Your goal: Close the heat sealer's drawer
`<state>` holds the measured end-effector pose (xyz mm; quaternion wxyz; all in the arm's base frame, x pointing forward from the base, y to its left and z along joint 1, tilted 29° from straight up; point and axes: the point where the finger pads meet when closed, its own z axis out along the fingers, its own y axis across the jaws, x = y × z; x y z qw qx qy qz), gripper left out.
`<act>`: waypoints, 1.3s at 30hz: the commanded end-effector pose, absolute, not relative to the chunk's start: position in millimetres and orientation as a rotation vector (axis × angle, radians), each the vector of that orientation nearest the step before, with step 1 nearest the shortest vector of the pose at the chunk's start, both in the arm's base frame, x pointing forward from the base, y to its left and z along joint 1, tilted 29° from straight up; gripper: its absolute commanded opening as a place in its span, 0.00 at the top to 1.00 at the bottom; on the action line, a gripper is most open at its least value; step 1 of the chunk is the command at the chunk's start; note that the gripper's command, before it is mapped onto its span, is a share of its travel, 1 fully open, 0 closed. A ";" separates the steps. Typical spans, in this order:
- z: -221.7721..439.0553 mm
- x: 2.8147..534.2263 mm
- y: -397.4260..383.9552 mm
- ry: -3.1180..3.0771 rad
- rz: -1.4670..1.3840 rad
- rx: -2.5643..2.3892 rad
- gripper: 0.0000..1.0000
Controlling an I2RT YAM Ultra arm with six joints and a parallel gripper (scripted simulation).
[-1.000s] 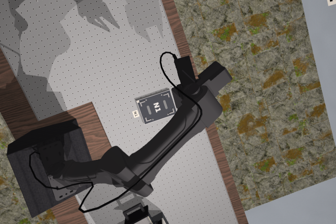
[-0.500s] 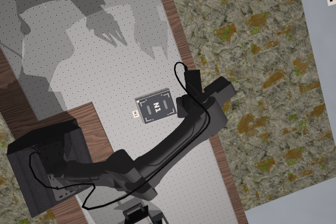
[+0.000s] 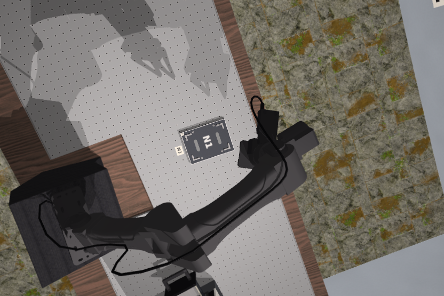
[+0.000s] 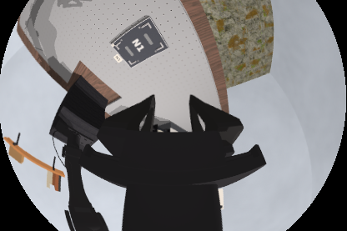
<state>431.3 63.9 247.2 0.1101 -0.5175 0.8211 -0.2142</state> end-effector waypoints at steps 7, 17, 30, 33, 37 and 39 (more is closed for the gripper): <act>261.1 426.7 33.6 2.503 -0.582 -1.294 0.55; 249.8 424.7 -0.2 2.610 -0.549 -1.129 0.55; 224.7 418.1 -41.1 2.726 -0.509 -0.954 0.55; 220.9 415.7 -52.2 2.721 -0.513 -0.975 0.55; 227.1 411.2 -66.7 2.790 -0.481 -0.771 0.55; 213.3 408.8 -73.9 2.810 -0.474 -0.767 0.55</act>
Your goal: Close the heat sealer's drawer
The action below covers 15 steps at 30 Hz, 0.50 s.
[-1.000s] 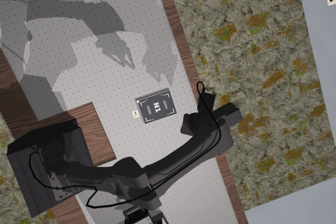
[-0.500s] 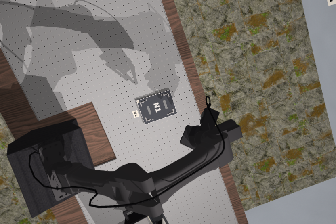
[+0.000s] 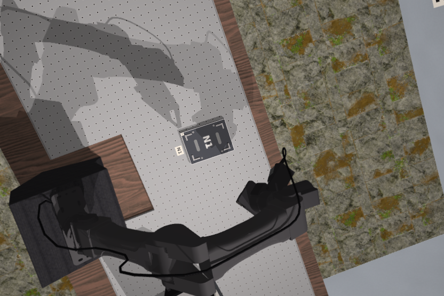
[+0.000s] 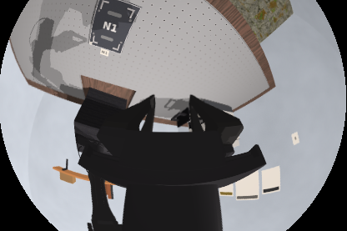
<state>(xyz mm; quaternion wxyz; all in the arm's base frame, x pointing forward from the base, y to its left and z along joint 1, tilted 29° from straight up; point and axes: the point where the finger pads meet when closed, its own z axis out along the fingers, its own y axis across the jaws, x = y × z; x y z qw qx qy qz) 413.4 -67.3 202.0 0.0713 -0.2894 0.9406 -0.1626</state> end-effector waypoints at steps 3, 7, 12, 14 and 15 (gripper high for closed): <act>212.0 407.6 -77.5 2.810 -0.474 -0.767 0.55; 218.2 402.4 -91.5 2.861 -0.444 -0.579 0.55; 200.5 394.7 -109.0 2.879 -0.439 -0.590 0.55; 198.0 391.5 -115.8 2.895 -0.428 -0.526 0.55; 209.6 396.5 -120.6 2.869 -0.437 -0.466 0.55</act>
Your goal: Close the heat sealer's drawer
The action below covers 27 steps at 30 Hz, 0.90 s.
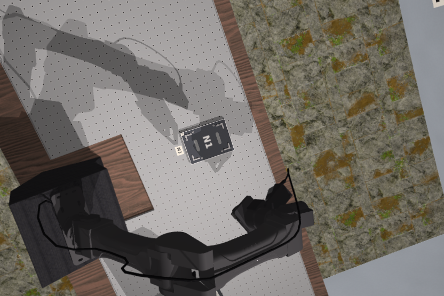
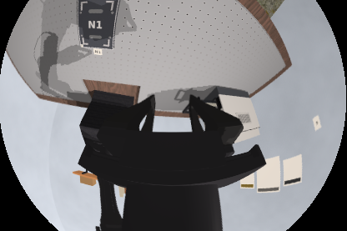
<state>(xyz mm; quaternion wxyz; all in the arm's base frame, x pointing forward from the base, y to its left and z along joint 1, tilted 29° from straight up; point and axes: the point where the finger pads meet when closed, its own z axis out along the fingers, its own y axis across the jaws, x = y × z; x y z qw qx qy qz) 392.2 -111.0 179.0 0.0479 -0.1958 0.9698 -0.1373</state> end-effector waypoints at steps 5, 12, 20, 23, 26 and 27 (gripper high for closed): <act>203.8 387.6 -130.0 2.913 -0.408 -0.364 0.55; 183.9 370.3 -151.7 2.978 -0.358 -0.163 0.55; 186.6 360.5 -179.7 2.955 -0.352 -0.011 0.55; 183.8 352.6 -180.3 2.985 -0.329 0.035 0.55; 168.6 343.5 -188.3 3.004 -0.318 0.050 0.55; 167.3 340.9 -191.0 3.007 -0.309 0.099 0.55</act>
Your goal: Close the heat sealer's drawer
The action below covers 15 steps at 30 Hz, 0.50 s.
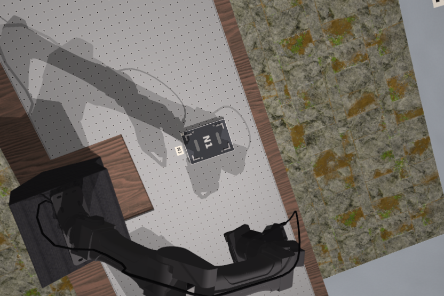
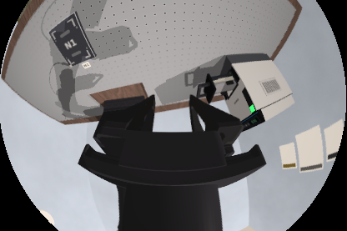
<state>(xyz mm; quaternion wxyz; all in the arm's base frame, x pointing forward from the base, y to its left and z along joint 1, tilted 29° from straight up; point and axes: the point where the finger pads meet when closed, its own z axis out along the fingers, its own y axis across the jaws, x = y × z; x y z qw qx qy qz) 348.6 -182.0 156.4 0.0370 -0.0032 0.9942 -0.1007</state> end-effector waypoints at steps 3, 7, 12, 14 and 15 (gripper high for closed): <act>174.8 335.0 -200.3 2.996 -0.287 0.248 0.55; 158.4 322.6 -210.2 3.012 -0.276 0.266 0.55; 165.6 319.1 -220.9 2.980 -0.263 0.414 0.55; 153.7 308.7 -223.0 3.002 -0.234 0.485 0.55; 150.7 305.4 -225.2 3.004 -0.233 0.485 0.55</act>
